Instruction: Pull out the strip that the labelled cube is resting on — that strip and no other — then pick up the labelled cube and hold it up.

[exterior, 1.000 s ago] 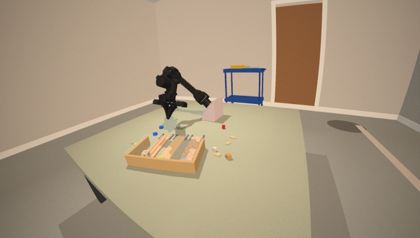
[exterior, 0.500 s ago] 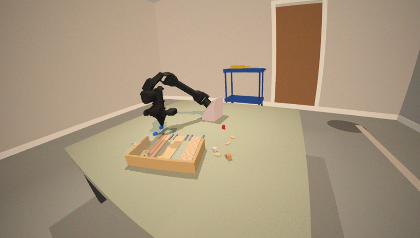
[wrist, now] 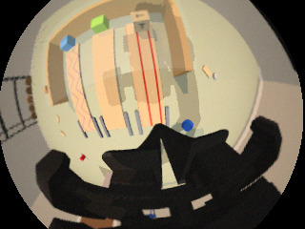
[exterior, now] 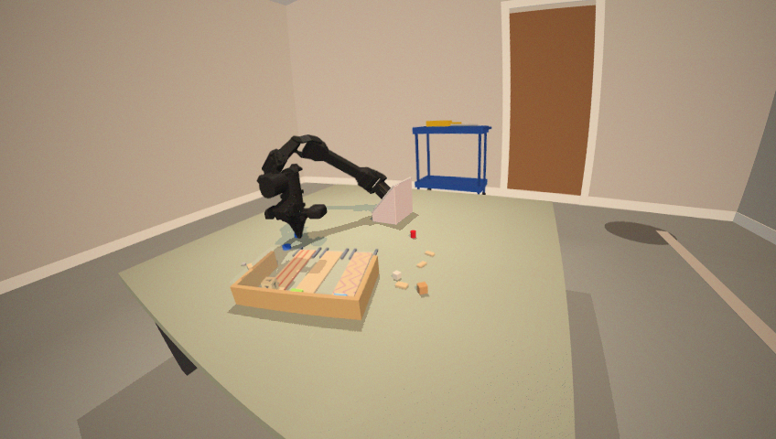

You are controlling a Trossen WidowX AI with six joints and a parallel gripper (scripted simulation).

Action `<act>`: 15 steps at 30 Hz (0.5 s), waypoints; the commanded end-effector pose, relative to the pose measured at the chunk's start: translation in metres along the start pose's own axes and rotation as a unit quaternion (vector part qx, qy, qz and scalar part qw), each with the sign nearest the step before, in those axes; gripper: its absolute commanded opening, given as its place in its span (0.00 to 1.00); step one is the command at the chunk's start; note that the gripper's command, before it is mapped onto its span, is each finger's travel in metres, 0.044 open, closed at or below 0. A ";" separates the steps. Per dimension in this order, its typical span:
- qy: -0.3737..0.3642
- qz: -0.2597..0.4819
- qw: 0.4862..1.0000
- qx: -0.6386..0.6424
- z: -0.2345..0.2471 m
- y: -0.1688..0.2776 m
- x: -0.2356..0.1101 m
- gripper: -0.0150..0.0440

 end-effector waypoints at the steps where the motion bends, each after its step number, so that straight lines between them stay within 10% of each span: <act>1: -0.003 0.003 1.000 -0.004 0.002 0.000 0.009 0.25; 15: -0.002 0.003 1.000 -0.004 0.002 0.000 0.032 0.25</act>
Point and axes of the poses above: the point midway between the two fingers, 35 mm back from their tips, its own x axis out along the fingers, its own z axis across the jaws, y = z × x, the point moved 3 cm from there along -x, back along the fingers, and after that the axes turned 6 degrees about -x, right-handed, at the moved point
